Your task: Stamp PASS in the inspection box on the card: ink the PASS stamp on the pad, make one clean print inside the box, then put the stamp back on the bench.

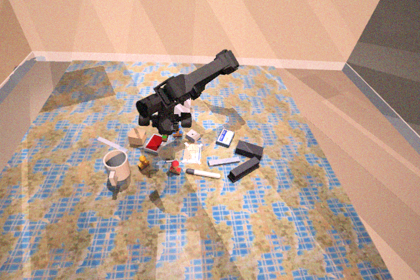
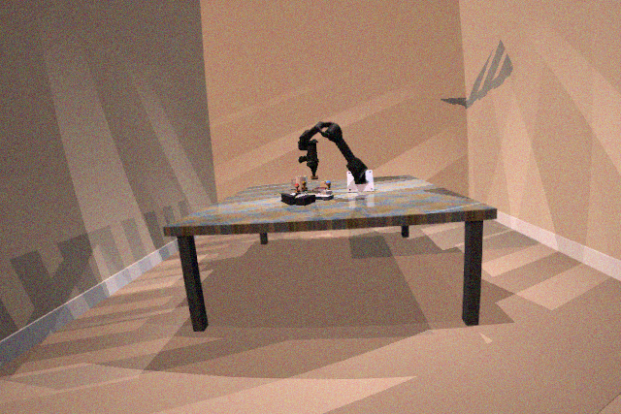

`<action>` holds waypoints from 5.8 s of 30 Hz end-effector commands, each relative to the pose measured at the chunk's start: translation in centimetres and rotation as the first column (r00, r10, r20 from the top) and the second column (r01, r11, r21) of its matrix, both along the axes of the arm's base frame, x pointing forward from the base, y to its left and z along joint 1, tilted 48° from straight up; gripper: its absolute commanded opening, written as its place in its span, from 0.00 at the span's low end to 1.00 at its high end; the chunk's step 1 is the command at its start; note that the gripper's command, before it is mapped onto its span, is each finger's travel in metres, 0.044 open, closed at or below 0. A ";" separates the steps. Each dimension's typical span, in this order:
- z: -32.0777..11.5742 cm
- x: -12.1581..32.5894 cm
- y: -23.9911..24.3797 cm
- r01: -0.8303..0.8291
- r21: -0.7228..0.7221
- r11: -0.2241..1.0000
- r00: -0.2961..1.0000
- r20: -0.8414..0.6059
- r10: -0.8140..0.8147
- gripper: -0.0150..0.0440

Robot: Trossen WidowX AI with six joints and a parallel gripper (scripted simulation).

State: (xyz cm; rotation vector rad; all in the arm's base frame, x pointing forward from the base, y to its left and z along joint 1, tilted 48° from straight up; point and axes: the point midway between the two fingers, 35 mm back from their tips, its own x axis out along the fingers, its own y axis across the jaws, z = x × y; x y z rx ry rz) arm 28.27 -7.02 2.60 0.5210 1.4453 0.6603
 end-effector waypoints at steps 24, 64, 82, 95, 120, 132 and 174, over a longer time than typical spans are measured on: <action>-4.7 -2.7 -2.4 -0.008 0.029 1.000 1.000 -0.008 0.008 0.25; -6.5 -2.6 -0.5 -0.009 0.029 1.000 1.000 -0.007 0.009 0.25; -7.3 -2.7 0.4 -0.010 0.029 1.000 1.000 -0.006 0.010 0.25; -7.8 -2.7 1.0 -0.015 0.030 0.999 1.000 -0.001 0.015 0.25; -8.1 -2.7 1.3 -0.020 0.030 0.999 1.000 0.004 0.019 0.25; -8.2 -2.7 1.4 -0.020 0.030 0.999 1.000 0.004 0.019 0.25; -8.3 -2.7 1.5 -0.020 0.030 0.999 1.000 0.004 0.019 0.25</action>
